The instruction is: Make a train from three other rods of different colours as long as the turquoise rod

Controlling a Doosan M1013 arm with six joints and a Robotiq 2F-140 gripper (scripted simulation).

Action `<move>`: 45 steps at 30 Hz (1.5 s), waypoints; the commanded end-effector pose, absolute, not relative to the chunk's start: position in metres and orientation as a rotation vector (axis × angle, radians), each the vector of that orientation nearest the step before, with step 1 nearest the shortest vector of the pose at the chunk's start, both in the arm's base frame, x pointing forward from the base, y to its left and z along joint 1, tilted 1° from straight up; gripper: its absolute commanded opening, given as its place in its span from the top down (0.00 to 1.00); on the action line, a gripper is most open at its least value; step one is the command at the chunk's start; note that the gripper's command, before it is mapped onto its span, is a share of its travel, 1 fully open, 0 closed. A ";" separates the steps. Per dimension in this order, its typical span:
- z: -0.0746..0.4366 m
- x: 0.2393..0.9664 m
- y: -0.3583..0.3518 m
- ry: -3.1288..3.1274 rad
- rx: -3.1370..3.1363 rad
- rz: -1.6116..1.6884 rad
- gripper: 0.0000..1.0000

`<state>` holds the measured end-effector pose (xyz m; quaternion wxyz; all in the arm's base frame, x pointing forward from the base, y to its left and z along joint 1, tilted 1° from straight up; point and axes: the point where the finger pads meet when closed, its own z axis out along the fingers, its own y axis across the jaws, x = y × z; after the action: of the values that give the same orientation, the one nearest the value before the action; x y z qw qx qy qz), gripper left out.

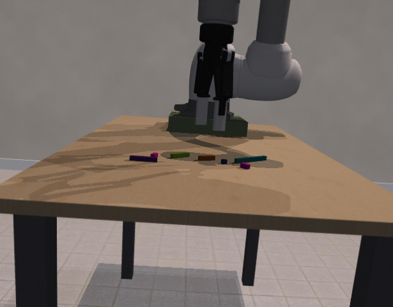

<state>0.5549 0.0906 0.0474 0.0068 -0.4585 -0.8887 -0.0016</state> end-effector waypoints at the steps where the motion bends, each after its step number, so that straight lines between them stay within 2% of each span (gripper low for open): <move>1: 0.047 0.555 0.091 -2.780 -1.434 -0.005 0.85; 45: 0.040 0.555 0.091 -2.780 -1.434 -0.006 0.85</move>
<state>0.5549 0.0906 0.0420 0.0070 -0.4584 -0.8887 -0.0017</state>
